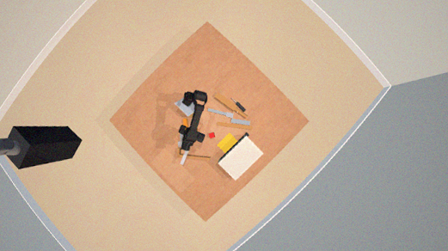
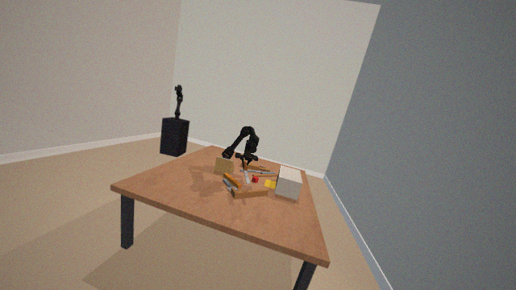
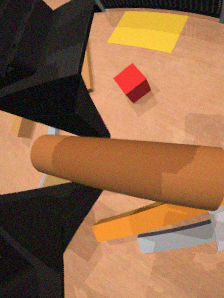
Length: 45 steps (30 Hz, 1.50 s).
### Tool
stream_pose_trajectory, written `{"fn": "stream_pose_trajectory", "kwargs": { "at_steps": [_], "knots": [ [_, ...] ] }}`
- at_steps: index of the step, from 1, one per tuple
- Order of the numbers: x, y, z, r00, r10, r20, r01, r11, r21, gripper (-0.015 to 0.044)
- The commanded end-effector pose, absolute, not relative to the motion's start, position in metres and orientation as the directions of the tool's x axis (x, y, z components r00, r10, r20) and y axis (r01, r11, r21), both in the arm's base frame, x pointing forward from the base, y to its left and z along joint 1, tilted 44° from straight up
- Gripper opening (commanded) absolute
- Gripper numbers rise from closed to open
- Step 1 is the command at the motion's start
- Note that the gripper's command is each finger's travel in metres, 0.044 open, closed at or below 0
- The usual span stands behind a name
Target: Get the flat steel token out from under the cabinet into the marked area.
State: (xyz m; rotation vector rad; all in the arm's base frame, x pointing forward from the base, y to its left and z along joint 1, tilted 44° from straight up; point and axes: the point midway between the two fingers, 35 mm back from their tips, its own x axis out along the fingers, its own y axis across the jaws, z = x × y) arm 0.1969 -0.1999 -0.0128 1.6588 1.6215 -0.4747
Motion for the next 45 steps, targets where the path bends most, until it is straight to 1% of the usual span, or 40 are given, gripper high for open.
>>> {"fn": "stream_pose_trajectory", "kwargs": {
  "at_steps": [1,45],
  "knots": [
    [0.1964,-0.2022,-0.0118,0.129,0.674,-0.727,0.954,0.116,0.276,0.0],
    [0.1966,-0.2014,-0.0111,0.129,0.674,-0.727,0.804,0.359,0.475,0.0]
  ]
}}
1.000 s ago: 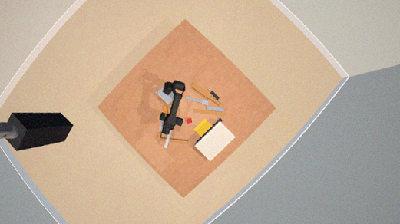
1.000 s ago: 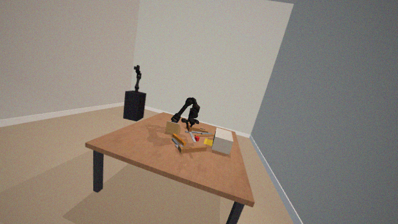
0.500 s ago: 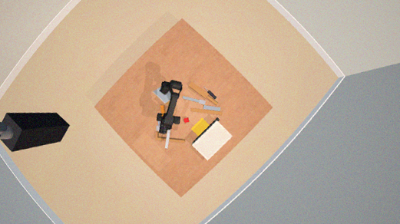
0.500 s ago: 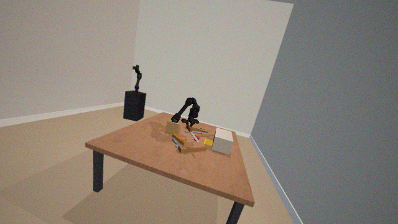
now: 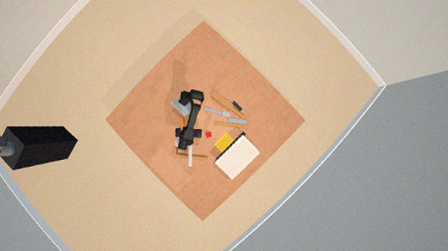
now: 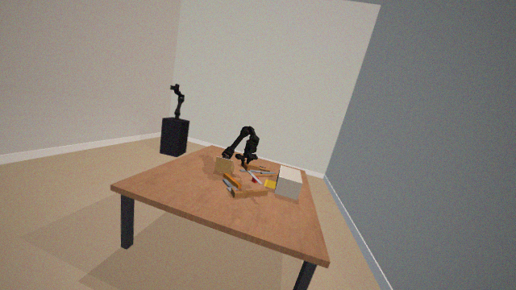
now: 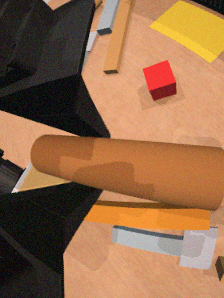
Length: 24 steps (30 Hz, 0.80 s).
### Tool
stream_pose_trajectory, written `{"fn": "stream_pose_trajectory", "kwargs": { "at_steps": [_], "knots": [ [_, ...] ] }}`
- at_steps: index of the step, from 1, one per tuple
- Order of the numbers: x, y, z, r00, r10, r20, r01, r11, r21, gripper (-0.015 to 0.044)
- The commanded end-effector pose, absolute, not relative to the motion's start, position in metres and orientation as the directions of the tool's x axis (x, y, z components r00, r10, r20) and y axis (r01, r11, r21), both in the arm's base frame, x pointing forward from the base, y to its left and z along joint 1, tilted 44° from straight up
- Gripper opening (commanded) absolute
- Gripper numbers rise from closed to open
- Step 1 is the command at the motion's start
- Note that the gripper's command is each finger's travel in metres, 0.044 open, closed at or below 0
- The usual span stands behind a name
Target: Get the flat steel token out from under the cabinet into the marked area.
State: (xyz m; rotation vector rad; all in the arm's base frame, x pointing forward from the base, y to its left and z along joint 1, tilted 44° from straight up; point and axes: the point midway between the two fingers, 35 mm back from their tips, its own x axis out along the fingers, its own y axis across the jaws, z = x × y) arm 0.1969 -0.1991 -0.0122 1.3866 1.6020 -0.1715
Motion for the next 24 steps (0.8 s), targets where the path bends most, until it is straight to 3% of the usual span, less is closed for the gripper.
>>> {"fn": "stream_pose_trajectory", "kwargs": {
  "at_steps": [1,24],
  "knots": [
    [0.1966,-0.2014,-0.0111,0.129,0.674,-0.727,0.799,0.364,0.479,0.0],
    [0.1965,-0.201,-0.0108,0.129,0.674,-0.727,0.679,0.474,0.56,0.0]
  ]
}}
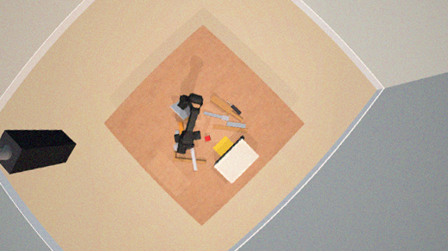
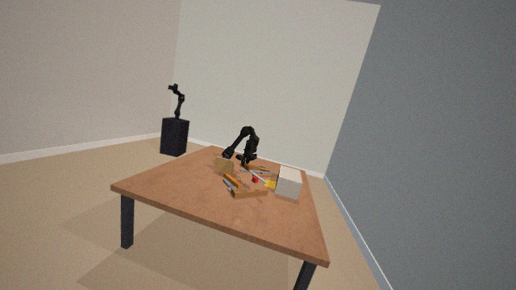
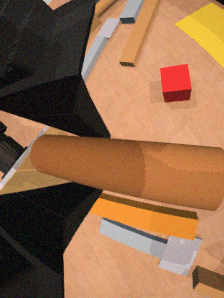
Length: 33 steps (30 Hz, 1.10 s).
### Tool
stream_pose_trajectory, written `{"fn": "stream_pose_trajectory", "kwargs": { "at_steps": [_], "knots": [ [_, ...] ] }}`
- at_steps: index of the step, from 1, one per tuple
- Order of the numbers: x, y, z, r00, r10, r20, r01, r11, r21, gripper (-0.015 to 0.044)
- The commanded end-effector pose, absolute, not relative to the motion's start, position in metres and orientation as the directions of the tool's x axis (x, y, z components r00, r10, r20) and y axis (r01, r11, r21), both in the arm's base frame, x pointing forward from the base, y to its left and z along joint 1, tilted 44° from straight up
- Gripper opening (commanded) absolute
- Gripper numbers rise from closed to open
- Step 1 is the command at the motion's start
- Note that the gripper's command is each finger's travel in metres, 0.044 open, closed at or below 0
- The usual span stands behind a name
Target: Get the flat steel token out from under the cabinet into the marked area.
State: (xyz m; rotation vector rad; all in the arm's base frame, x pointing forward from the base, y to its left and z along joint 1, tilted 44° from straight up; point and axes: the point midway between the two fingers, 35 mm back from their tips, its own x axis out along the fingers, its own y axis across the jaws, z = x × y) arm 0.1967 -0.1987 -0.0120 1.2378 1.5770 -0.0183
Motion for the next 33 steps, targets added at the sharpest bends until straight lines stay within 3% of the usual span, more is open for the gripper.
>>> {"fn": "stream_pose_trajectory", "kwargs": {
  "at_steps": [1,33],
  "knots": [
    [0.1965,-0.201,-0.0108,0.129,0.674,-0.727,0.673,0.479,0.563,0.0],
    [0.1963,-0.2005,-0.0104,0.129,0.674,-0.727,0.468,0.605,0.644,0.0]
  ]
}}
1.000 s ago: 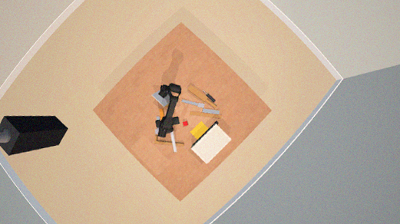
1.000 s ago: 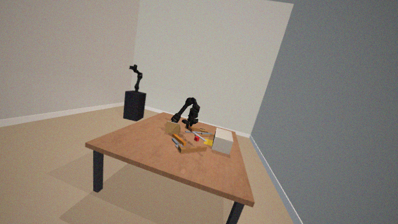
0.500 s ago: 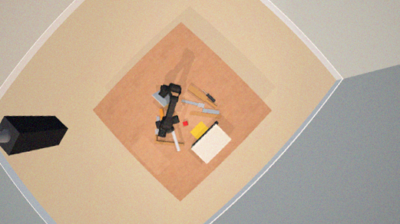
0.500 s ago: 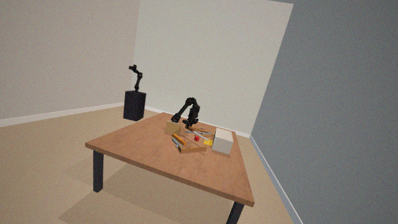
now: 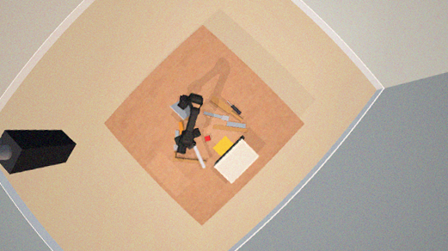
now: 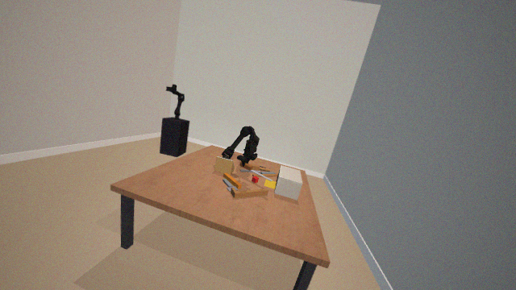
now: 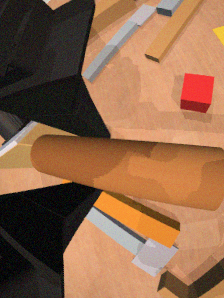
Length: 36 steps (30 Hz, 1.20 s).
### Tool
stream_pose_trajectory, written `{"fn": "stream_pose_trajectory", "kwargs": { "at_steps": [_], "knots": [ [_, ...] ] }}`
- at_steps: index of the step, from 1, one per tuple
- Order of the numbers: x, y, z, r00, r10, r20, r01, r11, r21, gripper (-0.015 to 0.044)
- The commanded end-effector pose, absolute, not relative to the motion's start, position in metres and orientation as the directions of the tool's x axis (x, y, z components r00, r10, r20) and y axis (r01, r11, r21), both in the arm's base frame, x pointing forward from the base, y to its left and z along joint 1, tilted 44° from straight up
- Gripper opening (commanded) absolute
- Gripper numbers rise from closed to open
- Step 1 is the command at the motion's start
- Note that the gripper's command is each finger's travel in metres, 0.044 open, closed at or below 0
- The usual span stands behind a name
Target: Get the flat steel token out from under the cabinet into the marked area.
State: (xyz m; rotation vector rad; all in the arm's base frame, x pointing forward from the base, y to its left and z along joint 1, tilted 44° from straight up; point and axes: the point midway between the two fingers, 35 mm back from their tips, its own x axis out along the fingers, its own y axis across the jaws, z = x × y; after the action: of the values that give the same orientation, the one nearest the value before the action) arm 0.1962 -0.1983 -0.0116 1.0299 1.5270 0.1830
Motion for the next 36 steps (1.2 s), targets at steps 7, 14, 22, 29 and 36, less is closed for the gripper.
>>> {"fn": "stream_pose_trajectory", "kwargs": {
  "at_steps": [7,14,22,29,36],
  "knots": [
    [0.1962,-0.2004,-0.0103,0.129,0.674,-0.727,0.419,0.628,0.656,0.0],
    [0.1961,-0.2003,-0.0102,0.129,0.674,-0.727,0.368,0.648,0.666,0.0],
    [0.196,-0.2001,-0.0101,0.129,0.674,-0.727,0.31,0.669,0.675,0.0],
    [0.1959,-0.2,-0.01,0.129,0.674,-0.727,0.258,0.685,0.681,0.0],
    [0.1958,-0.1999,-0.0099,0.129,0.674,-0.727,0.204,0.699,0.685,0.0]
  ]
}}
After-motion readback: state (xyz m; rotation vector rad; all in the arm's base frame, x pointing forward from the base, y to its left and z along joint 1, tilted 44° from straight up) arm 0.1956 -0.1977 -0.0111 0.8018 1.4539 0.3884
